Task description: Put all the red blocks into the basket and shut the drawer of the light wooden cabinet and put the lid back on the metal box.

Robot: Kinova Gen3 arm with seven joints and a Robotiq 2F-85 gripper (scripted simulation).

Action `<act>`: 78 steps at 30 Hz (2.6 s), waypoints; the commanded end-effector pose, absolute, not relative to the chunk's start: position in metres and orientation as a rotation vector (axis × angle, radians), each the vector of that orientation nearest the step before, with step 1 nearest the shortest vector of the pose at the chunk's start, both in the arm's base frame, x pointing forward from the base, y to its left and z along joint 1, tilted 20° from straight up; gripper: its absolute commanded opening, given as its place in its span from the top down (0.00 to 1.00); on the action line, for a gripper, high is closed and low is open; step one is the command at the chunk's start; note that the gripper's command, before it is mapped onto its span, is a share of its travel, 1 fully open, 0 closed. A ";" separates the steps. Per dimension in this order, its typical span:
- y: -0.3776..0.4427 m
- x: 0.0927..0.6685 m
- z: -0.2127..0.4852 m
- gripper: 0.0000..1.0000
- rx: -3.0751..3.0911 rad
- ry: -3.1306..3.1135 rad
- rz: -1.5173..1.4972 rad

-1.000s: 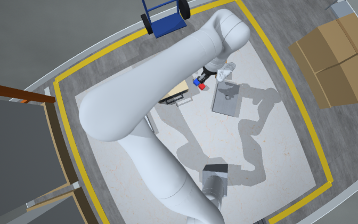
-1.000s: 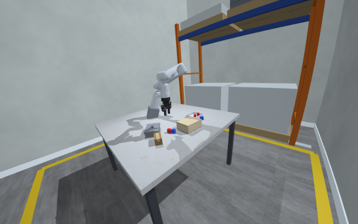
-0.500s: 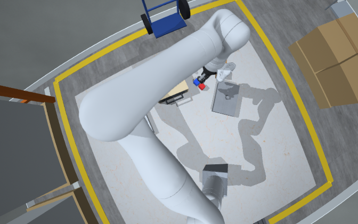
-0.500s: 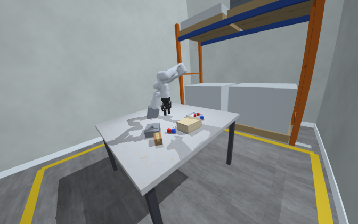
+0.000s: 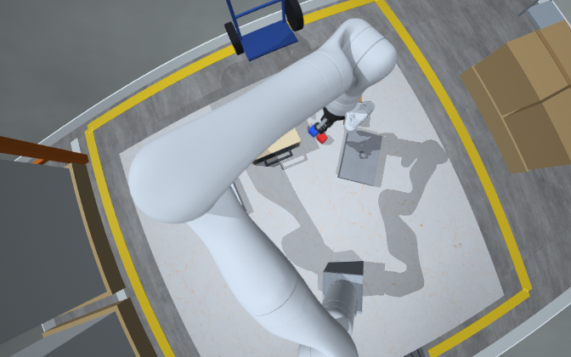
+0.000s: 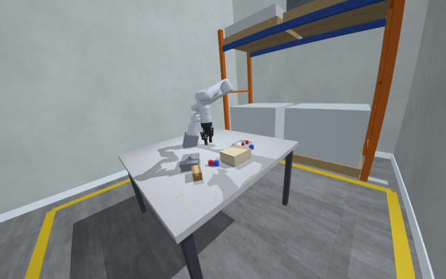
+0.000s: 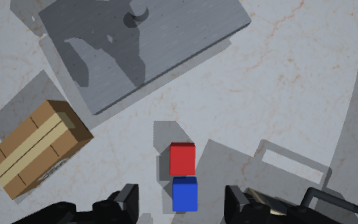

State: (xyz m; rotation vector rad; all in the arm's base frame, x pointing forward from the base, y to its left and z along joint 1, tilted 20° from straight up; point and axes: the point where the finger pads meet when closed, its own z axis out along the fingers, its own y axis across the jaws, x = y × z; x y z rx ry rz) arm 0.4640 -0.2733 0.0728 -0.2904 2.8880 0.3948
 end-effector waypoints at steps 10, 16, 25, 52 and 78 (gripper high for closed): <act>-0.268 0.468 0.052 0.38 -0.290 2.887 0.393; -0.261 0.472 0.032 0.38 -0.290 2.887 0.393; -0.254 0.477 0.006 0.38 -0.290 2.887 0.393; -0.241 0.485 -0.036 0.38 -0.290 2.887 0.393; -0.241 0.485 -0.036 0.38 -0.290 2.887 0.393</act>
